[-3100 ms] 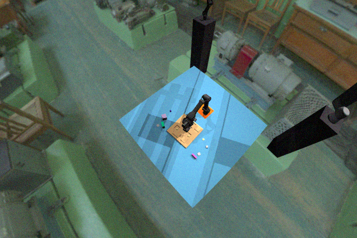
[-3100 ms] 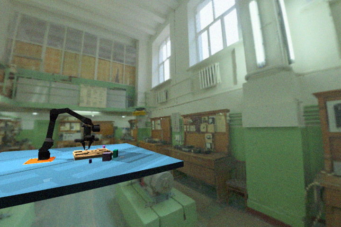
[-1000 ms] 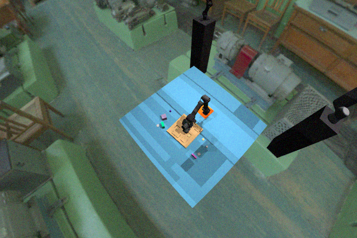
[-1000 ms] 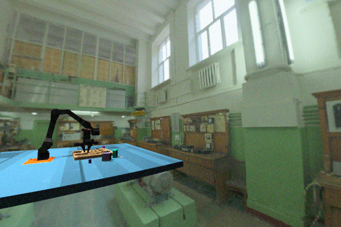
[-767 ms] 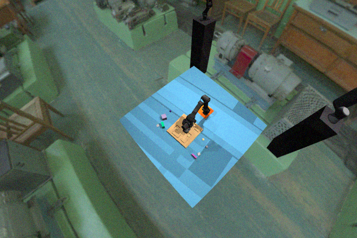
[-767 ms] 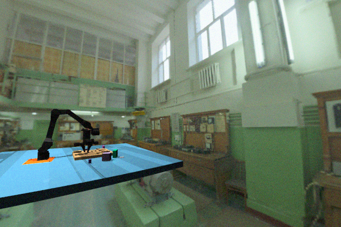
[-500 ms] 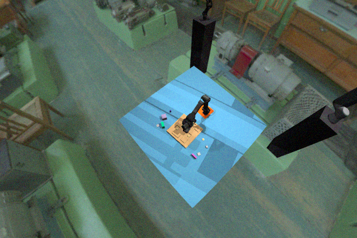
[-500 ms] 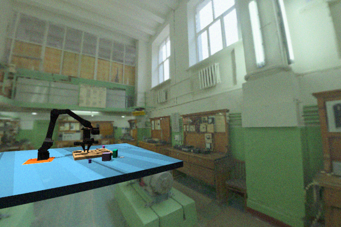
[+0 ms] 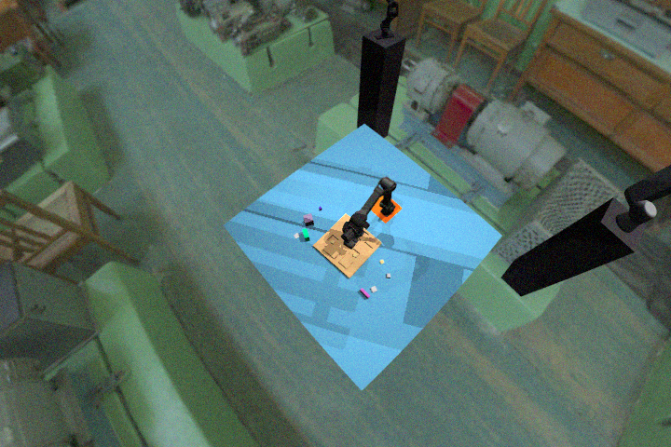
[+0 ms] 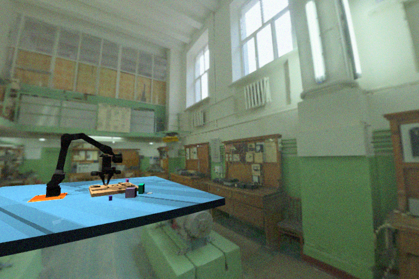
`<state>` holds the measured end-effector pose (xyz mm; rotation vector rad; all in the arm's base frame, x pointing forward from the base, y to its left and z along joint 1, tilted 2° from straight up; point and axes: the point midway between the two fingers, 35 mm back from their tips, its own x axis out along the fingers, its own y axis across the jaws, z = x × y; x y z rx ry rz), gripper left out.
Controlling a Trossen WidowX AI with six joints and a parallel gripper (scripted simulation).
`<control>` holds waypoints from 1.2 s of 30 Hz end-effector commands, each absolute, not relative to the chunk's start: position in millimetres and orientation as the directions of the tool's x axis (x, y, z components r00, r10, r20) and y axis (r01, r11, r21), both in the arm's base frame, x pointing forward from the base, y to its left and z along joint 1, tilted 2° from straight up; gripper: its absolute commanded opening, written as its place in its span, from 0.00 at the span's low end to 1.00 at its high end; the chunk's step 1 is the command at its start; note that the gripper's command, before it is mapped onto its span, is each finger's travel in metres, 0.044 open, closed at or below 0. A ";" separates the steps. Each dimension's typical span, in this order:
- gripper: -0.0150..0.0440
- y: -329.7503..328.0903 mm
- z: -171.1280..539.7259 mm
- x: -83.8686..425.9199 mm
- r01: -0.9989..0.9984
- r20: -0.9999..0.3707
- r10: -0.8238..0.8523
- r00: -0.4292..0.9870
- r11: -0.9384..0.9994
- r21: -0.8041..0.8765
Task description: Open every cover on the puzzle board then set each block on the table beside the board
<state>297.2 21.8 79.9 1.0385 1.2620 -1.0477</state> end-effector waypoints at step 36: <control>0.39 41.0 145.9 293.3 0.976 -0.999 -0.029 0.031 0.215 0.024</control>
